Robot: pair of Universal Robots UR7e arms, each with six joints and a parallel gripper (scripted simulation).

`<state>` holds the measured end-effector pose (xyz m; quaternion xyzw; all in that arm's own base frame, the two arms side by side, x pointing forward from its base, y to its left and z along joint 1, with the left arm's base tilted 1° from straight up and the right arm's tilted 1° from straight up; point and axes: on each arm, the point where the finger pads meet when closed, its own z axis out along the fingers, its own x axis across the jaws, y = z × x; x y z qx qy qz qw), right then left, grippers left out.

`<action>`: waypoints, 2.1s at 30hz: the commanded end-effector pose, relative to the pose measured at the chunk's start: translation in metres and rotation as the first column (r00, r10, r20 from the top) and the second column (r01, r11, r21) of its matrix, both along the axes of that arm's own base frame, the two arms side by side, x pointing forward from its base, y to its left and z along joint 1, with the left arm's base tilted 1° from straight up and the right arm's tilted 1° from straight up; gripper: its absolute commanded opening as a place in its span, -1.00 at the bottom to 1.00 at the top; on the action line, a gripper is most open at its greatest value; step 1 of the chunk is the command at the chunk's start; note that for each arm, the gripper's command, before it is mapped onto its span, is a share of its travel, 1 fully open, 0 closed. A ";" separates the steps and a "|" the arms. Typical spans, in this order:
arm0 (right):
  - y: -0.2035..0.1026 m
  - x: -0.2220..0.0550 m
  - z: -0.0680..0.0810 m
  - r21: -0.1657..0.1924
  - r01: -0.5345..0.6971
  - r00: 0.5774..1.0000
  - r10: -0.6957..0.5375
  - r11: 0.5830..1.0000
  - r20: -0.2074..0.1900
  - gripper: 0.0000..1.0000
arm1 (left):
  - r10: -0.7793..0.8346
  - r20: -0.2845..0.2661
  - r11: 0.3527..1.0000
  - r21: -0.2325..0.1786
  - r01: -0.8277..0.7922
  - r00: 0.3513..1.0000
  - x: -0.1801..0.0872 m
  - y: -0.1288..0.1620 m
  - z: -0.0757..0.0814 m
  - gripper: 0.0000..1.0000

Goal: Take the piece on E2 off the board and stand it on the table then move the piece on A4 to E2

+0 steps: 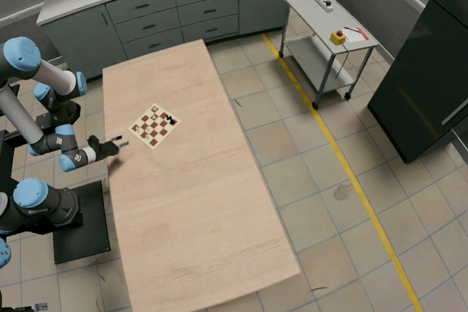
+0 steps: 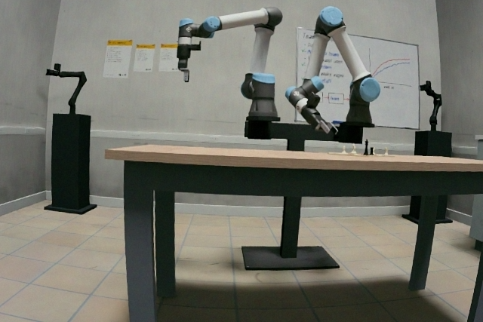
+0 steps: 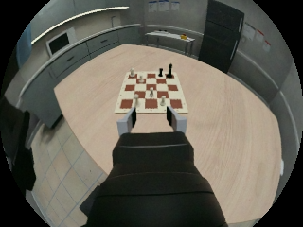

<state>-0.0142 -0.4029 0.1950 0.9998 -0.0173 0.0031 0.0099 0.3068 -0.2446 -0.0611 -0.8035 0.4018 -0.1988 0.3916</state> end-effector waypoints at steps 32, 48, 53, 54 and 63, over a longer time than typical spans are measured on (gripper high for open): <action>0.000 0.000 0.000 -0.001 0.000 1.000 0.000 1.000 0.000 1.00 | 0.070 -0.196 0.997 0.001 -0.071 0.978 0.011 0.029 0.028 1.00; 0.000 0.000 0.000 -0.001 0.000 1.000 0.000 1.000 0.000 1.00 | 0.056 -0.506 0.987 -0.103 -0.125 0.861 0.029 0.066 0.027 1.00; 0.000 0.000 0.000 -0.001 0.000 1.000 0.000 1.000 0.000 1.00 | 0.008 -0.575 0.978 -0.167 -0.127 0.818 0.035 0.074 0.031 1.00; 0.000 0.000 0.000 -0.001 0.000 1.000 0.000 1.000 0.000 1.00 | -0.011 -0.593 0.974 -0.190 -0.126 0.805 0.037 0.076 0.033 1.00; 0.000 0.000 0.000 -0.001 0.000 1.000 0.000 1.000 0.000 1.00 | -0.096 -0.637 0.952 -0.283 -0.117 0.764 0.046 0.084 0.041 1.00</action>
